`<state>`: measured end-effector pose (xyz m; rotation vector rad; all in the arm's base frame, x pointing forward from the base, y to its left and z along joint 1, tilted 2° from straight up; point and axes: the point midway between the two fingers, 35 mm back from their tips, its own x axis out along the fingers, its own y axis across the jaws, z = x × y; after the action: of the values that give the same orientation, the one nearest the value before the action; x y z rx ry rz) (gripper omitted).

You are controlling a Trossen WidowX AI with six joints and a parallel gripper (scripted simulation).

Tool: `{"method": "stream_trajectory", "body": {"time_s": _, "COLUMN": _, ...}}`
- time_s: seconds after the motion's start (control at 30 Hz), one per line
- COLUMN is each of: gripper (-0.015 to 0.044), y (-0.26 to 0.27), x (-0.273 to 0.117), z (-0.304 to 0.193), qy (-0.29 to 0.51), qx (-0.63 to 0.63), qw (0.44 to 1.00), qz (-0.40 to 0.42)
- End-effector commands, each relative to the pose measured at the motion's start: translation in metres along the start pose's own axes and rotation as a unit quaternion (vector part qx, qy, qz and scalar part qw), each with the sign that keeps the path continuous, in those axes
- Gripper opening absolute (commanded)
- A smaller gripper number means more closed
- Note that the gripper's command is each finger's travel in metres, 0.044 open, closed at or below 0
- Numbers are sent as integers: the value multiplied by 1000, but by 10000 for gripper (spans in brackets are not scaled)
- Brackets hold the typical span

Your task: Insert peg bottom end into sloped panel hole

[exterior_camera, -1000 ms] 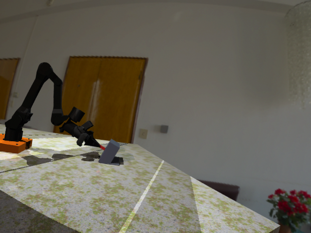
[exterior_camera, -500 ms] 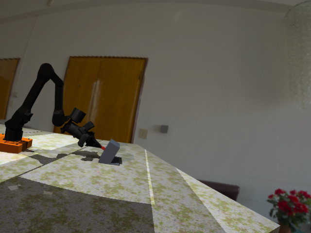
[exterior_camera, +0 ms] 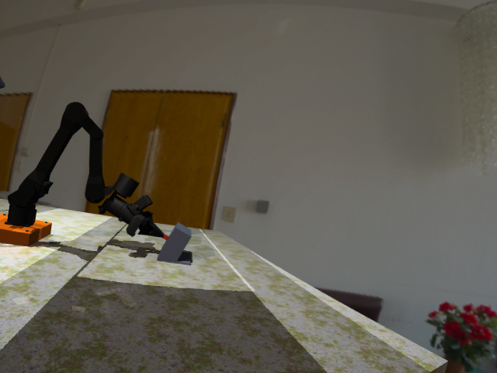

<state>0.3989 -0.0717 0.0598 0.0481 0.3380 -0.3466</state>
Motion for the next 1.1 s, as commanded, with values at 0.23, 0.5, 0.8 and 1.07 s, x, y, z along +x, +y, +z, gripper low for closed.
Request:
{"method": "stream_trajectory", "body": {"time_s": 0.23, "gripper": 0, "y": 0, "x": 1, "z": 0, "qy": 0, "qx": 0, "qw": 1000, "qz": 0}}
{"method": "stream_trajectory", "body": {"time_s": 0.5, "gripper": 157, "y": 0, "x": 1, "z": 0, "qy": 0, "qx": 0, "qw": 1000, "qz": 0}}
{"method": "stream_trajectory", "body": {"time_s": 0.8, "gripper": 394, "y": 0, "x": 0, "z": 1, "qy": 0, "qx": 0, "qw": 1000, "qz": 0}}
{"method": "stream_trajectory", "body": {"time_s": 1.07, "gripper": 440, "y": 1, "x": -8, "z": 2, "qy": -1, "qx": 0, "qw": 1000, "qz": 0}}
